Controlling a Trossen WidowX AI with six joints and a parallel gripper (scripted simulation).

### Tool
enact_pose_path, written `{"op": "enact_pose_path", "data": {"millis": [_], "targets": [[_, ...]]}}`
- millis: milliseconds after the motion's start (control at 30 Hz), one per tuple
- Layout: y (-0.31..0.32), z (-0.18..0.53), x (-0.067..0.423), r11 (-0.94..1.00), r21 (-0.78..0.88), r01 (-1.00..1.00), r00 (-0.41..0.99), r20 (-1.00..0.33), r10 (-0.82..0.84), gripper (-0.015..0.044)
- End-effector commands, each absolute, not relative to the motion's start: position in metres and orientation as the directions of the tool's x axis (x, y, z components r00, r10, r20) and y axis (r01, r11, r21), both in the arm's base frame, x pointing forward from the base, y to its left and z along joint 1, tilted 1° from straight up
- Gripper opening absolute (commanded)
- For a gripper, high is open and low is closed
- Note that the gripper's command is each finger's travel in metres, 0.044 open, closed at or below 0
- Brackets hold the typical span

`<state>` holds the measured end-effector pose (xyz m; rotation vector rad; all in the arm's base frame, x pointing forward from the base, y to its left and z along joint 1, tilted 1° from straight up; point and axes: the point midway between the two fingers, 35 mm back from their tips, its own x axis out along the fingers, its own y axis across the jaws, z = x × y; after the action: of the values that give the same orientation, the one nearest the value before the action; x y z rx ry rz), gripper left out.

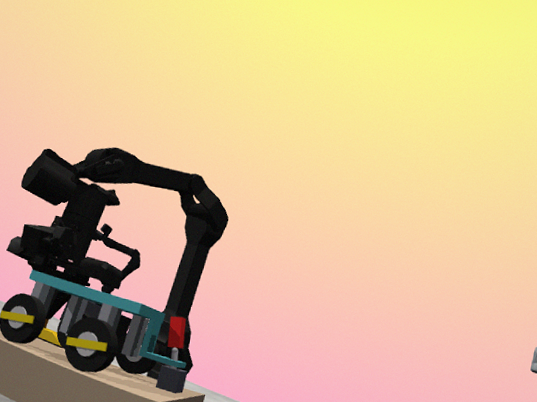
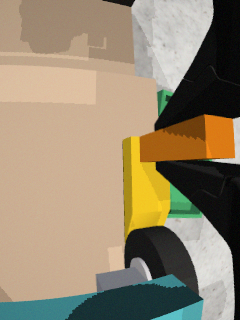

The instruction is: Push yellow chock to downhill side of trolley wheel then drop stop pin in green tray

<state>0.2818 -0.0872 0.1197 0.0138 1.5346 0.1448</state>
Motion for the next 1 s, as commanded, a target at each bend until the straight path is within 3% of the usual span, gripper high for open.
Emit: {"op": "enact_pose_path", "data": {"millis": [0,167,400,967], "targets": [[-0.087,0.12,0.282,0.991,0.1,-0.086,0.029,-0.994,0.103,0.0],[-0.087,0.12,0.282,0.991,0.1,-0.086,0.029,-0.994,0.103,0.0],[-0.087,0.12,0.282,0.991,0.1,-0.086,0.029,-0.994,0.103,0.0184],[-0.093,0.162,0.28,0.991,0.106,-0.084,0.033,-0.993,0.109,0.019]]}}
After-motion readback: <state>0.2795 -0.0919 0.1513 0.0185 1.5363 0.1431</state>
